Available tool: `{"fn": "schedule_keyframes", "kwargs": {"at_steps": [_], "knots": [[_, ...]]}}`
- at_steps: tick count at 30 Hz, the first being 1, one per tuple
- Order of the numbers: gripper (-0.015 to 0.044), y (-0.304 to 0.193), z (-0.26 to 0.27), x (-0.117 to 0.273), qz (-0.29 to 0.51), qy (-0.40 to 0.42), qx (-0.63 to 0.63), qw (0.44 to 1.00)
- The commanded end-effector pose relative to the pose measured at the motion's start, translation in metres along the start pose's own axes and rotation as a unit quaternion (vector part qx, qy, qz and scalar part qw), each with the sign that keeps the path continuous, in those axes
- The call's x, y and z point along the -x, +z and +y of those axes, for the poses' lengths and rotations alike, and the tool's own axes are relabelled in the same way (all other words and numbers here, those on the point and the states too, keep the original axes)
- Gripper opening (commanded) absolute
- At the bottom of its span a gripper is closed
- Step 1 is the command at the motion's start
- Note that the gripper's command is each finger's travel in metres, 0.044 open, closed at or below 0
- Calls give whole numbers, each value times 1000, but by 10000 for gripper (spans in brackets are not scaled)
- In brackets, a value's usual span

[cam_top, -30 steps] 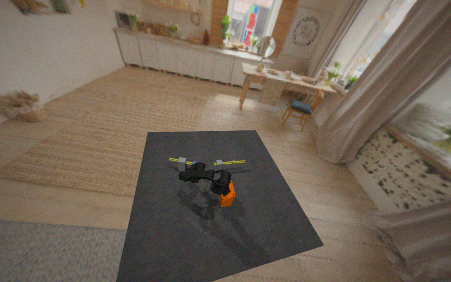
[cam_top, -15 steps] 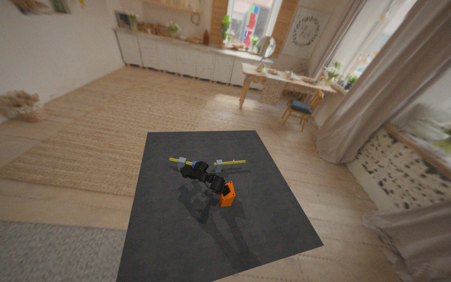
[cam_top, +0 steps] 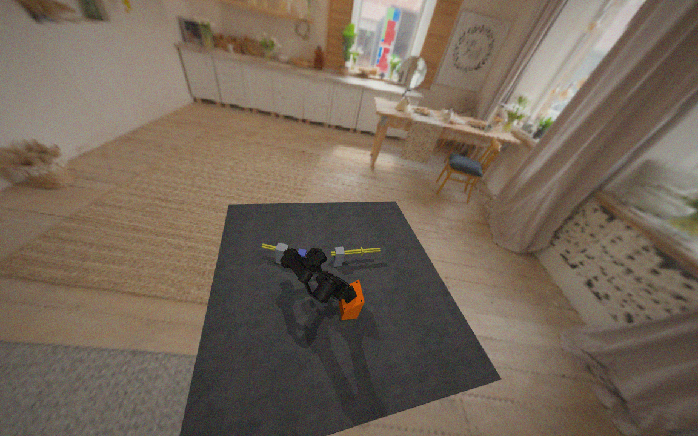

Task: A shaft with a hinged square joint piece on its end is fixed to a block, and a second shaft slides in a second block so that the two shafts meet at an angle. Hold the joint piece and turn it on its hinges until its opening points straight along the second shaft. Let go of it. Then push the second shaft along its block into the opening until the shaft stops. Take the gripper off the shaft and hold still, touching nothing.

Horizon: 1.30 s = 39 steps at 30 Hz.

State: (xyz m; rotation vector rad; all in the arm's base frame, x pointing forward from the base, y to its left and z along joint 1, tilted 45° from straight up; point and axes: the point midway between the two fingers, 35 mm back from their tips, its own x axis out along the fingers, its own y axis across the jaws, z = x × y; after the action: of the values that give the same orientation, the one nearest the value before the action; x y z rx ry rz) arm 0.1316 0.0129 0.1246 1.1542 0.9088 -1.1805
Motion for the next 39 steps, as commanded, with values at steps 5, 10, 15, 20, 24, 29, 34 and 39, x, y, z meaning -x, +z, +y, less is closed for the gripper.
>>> {"fn": "schedule_keyframes", "kwargs": {"at_steps": [5,10,15,20,24,29,34,39], "knots": [[440,-3,-3,-1,35,-58,-74,995],[440,-5,-5,-3,59,-98,-124,986],[440,-8,-6,-3,83,-135,-176,972],[440,-10,-6,-3,109,-171,-228,952],[440,-12,-4,-2,130,-198,-271,933],[440,-14,-1,0,157,-230,-323,905],[440,-15,4,2,184,-259,-375,871],[440,-15,11,4,212,-286,-426,832]]}}
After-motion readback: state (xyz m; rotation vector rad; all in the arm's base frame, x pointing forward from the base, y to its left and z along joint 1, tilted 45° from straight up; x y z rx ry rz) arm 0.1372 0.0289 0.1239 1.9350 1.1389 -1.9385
